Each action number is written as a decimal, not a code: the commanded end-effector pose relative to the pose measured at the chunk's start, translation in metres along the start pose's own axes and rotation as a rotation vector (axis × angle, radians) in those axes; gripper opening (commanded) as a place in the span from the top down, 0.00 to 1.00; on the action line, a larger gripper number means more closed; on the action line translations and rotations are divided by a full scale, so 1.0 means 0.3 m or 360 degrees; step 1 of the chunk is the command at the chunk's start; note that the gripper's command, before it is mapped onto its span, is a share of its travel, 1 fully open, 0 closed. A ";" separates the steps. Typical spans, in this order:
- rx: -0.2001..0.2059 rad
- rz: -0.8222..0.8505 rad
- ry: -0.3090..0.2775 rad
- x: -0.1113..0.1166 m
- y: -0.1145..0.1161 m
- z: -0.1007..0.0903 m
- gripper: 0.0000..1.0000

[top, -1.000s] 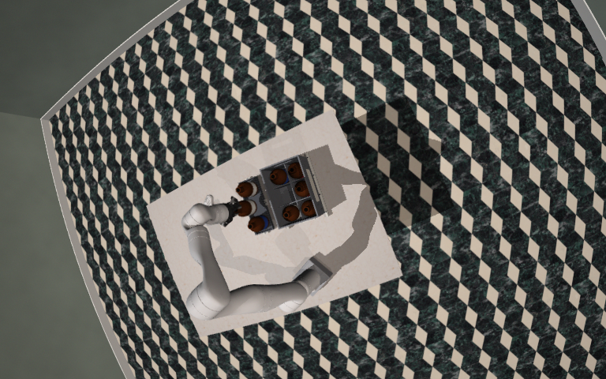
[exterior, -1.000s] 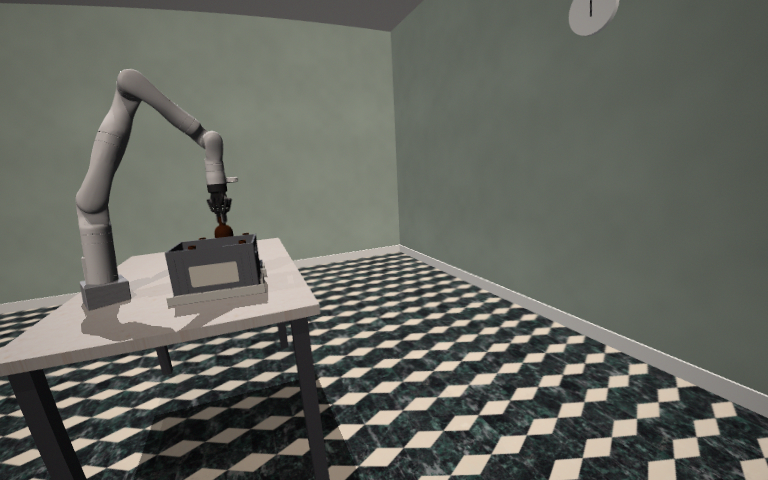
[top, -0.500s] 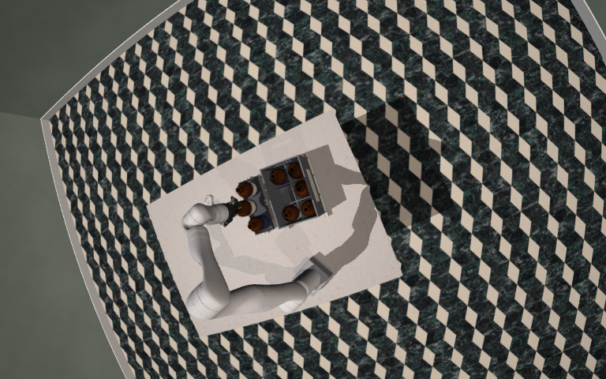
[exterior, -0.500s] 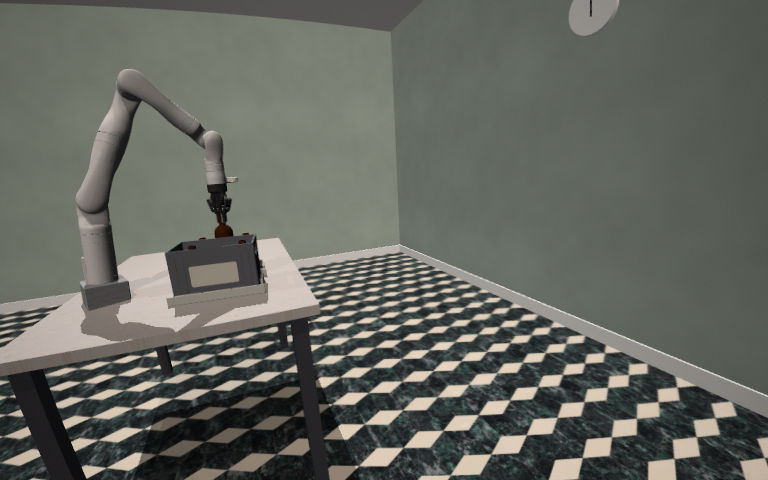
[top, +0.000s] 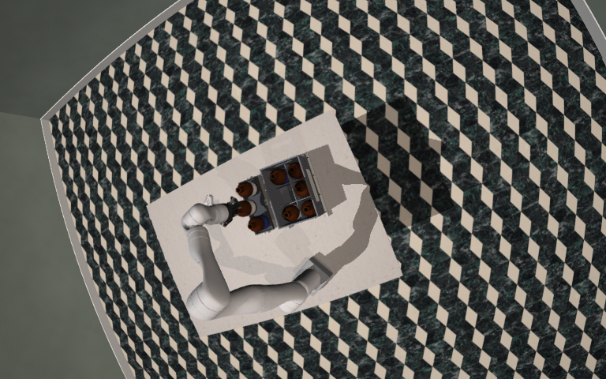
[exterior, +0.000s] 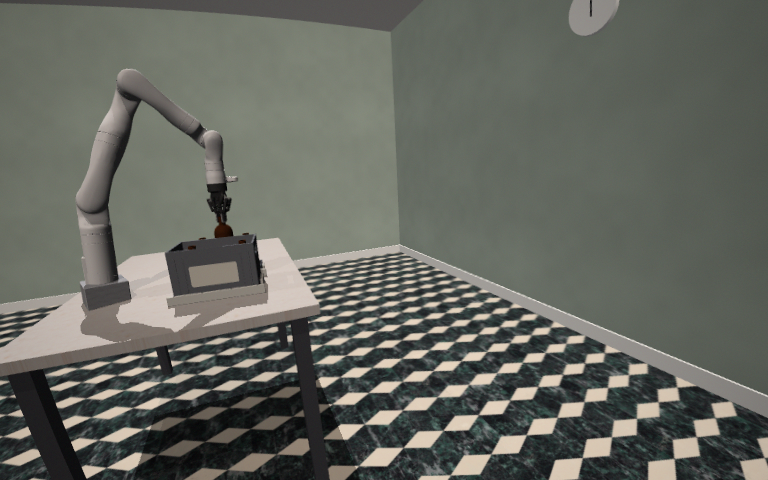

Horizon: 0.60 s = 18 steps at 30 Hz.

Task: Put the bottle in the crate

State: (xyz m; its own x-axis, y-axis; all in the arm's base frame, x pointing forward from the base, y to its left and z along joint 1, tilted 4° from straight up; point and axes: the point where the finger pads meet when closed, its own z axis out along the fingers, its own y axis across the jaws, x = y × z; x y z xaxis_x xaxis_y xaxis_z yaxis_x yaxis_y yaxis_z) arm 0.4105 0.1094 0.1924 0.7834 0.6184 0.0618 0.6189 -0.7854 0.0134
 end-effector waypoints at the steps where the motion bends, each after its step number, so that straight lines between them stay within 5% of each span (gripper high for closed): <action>1: -0.0002 0.0000 0.0006 0.003 0.001 -0.009 1.00; 18: -0.0002 0.0000 0.0006 0.003 0.001 -0.061 1.00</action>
State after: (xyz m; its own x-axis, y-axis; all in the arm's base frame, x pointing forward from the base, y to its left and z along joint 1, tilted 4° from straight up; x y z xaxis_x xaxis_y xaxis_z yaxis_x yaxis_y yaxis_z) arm 0.4090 0.1086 0.2063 0.7837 0.6183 0.0585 0.6188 -0.7855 0.0123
